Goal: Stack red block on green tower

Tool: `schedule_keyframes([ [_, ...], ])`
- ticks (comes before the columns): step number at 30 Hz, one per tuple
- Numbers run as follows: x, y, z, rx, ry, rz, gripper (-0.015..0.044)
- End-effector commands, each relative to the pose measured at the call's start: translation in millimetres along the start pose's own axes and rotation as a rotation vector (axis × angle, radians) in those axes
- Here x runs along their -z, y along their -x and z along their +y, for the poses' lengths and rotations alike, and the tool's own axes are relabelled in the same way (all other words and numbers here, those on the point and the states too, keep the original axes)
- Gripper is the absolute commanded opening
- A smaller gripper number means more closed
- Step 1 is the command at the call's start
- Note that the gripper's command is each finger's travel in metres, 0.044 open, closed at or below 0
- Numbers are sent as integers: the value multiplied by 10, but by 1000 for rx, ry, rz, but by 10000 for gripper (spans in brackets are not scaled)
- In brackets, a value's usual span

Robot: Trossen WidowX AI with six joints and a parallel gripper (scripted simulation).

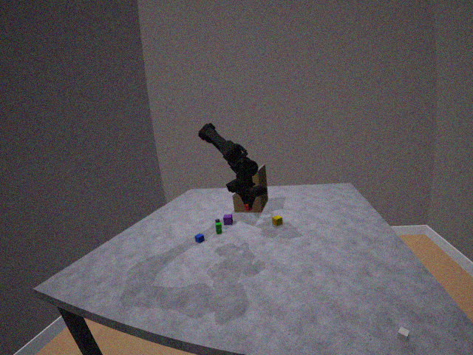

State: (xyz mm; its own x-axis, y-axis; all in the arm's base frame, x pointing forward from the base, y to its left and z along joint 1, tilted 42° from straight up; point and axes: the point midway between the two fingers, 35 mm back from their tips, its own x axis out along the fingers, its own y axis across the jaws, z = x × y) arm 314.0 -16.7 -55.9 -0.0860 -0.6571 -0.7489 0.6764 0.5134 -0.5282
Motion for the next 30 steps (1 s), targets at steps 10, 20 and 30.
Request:
schedule_keyframes([
  [10, -461, 30, -450, -9, -6, 8, 0],
  [20, -842, 19, -1033, 0, -7, 3, 0],
  [30, -913, -129, -1183, 4, -9, 1, 0],
])
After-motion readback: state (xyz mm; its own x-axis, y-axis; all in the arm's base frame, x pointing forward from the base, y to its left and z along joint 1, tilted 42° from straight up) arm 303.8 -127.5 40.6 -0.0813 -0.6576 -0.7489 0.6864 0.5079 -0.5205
